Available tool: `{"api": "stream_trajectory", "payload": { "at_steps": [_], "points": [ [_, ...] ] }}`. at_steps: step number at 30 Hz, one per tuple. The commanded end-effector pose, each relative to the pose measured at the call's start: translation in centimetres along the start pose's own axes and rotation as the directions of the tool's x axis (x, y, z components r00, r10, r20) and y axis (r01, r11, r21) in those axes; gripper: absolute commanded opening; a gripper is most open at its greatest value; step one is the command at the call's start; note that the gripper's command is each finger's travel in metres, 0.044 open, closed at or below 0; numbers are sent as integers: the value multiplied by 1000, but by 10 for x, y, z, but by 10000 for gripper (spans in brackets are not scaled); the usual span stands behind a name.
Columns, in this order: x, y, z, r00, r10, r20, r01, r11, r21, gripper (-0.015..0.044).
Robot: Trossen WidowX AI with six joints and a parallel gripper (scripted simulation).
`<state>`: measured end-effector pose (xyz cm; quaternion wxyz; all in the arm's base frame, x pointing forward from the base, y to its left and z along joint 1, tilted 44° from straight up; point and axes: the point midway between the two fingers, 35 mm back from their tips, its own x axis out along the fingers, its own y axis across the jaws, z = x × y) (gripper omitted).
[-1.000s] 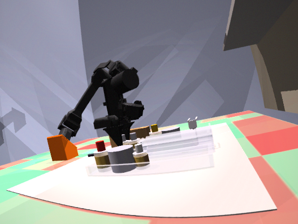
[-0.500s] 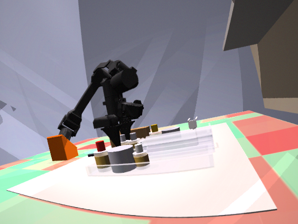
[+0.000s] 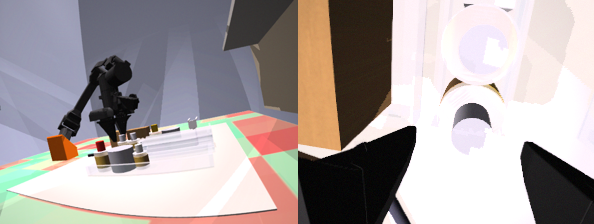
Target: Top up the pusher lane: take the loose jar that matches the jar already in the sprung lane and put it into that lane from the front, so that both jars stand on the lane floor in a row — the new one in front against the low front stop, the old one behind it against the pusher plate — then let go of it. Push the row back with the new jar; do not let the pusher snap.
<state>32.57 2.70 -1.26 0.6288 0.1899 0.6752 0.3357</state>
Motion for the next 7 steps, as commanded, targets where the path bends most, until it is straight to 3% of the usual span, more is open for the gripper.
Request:
{"api": "stream_trajectory", "payload": {
  "at_steps": [1, 7],
  "points": [
    [1, -2, -14, 1000, -3, -9, 3, 1000, 5, 278],
    [1, -3, -36, 1000, -3, -10, 3, 1000, 6, 278]
  ]
}}
